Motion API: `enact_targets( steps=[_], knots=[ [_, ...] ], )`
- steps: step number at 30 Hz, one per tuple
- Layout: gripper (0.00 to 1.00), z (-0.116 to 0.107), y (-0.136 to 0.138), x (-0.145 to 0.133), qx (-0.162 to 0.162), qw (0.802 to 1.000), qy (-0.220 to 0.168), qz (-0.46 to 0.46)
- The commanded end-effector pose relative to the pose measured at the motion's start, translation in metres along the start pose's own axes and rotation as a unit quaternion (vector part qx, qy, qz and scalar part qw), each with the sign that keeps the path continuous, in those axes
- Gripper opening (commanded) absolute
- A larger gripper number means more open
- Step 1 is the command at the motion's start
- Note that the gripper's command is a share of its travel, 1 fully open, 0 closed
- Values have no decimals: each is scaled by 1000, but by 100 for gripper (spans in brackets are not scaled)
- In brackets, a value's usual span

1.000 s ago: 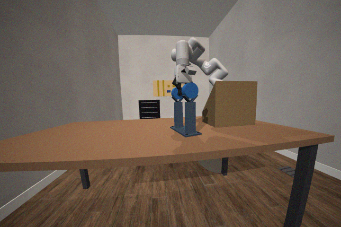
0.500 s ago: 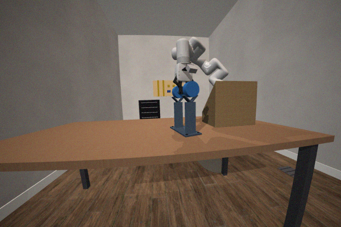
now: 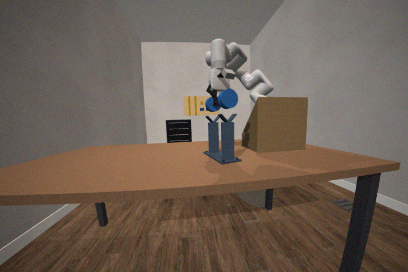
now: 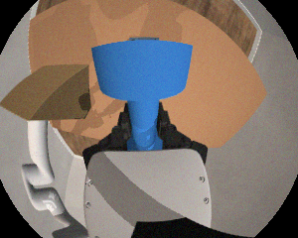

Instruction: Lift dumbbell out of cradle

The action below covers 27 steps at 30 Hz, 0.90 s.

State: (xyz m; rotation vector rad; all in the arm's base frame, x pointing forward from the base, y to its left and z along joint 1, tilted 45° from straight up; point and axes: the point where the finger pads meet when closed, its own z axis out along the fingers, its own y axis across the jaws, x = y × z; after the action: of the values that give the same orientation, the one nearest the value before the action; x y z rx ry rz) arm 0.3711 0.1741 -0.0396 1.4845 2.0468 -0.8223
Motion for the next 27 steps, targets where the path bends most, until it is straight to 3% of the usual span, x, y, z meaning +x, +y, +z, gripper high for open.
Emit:
enact_targets(
  steps=[1,27],
  knots=[
    [0,-14,1,0,-2,1000,1,1],
    [0,-60,1,0,-2,1000,1,1]
  ],
)
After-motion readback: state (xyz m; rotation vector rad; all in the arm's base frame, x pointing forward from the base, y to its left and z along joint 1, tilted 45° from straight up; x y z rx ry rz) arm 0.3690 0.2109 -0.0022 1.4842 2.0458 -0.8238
